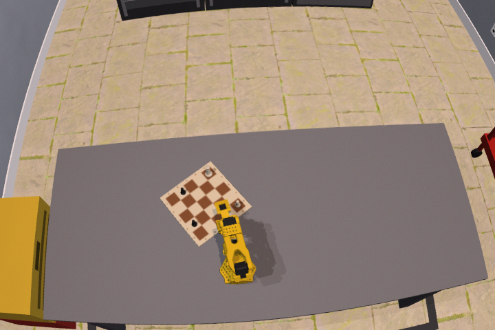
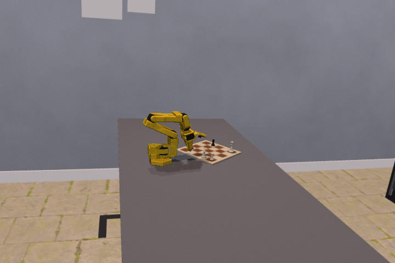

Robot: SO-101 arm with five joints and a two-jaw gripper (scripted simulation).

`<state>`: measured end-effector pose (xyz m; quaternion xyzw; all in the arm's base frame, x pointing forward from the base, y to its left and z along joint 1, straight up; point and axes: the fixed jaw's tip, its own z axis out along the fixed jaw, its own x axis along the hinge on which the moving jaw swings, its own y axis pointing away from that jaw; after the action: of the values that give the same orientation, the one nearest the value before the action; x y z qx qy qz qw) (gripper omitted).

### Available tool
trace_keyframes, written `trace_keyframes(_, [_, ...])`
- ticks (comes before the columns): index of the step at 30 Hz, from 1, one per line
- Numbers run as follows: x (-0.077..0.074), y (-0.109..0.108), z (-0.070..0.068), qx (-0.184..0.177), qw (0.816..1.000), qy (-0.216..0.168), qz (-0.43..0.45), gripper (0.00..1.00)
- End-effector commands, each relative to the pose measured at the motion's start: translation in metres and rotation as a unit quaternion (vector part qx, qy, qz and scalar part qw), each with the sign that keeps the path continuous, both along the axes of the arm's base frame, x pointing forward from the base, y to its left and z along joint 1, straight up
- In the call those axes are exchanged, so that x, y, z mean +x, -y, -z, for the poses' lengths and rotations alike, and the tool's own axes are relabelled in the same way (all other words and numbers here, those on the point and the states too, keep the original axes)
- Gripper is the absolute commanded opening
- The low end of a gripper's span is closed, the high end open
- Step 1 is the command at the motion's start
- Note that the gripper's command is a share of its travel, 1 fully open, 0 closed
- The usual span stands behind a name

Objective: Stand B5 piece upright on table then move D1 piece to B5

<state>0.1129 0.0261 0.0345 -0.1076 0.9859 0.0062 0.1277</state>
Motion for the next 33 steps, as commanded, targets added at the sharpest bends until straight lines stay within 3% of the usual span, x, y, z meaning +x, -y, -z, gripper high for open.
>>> trace_keyframes(1, [0.002, 0.0, -0.016, 0.001, 1.0, 0.01, -0.001, 0.0])
trace_keyframes(11, [0.002, 0.0, -0.055, 0.001, 1.0, 0.011, -0.001, 0.0])
trace_keyframes(24, [0.004, 0.0, -0.063, 0.003, 1.0, 0.018, 0.001, 0.0])
trace_keyframes(28, [0.022, -0.001, -0.06, 0.01, 0.998, 0.052, 0.017, 0.04])
trace_keyframes(30, [0.022, -0.001, -0.06, 0.01, 0.998, 0.052, 0.017, 0.04])
trace_keyframes(33, [0.041, -0.001, -0.058, 0.02, 0.995, 0.09, 0.034, 0.08])
